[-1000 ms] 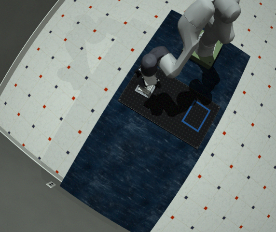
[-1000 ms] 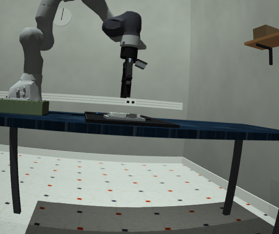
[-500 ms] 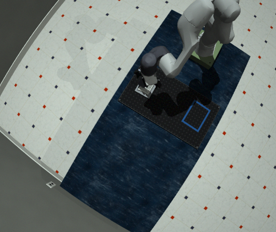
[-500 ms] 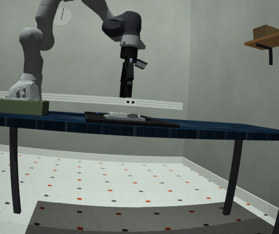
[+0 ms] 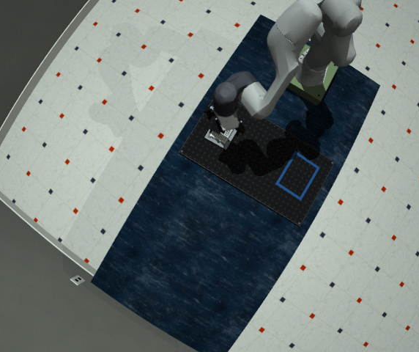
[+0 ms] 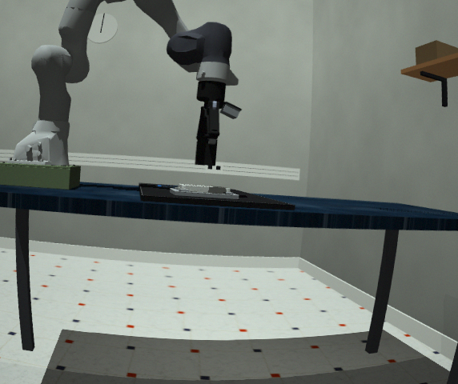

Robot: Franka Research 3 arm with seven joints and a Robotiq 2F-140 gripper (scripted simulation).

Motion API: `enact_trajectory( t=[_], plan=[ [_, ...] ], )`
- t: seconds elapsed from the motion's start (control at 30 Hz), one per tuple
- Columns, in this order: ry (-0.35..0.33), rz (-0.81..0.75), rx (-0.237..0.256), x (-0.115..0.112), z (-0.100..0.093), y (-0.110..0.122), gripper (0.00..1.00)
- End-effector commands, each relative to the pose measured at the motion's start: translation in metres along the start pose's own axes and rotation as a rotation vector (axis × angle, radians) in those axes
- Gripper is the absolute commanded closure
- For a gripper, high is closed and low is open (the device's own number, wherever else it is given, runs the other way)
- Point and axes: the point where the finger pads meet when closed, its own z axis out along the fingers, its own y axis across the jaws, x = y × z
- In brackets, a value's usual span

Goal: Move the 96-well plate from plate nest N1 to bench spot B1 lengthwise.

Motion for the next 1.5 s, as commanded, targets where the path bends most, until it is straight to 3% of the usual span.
enact_trajectory(
  t=[0.0, 0.9, 1.47],
  plan=[
    [0.005, -0.011, -0.003, 0.001, 0.006, 0.001, 0.0],
    [0.005, -0.011, -0.003, 0.002, 0.048, 0.001, 0.0],
    [0.005, -0.011, -0.003, 0.002, 0.051, 0.001, 0.0]
  ],
)
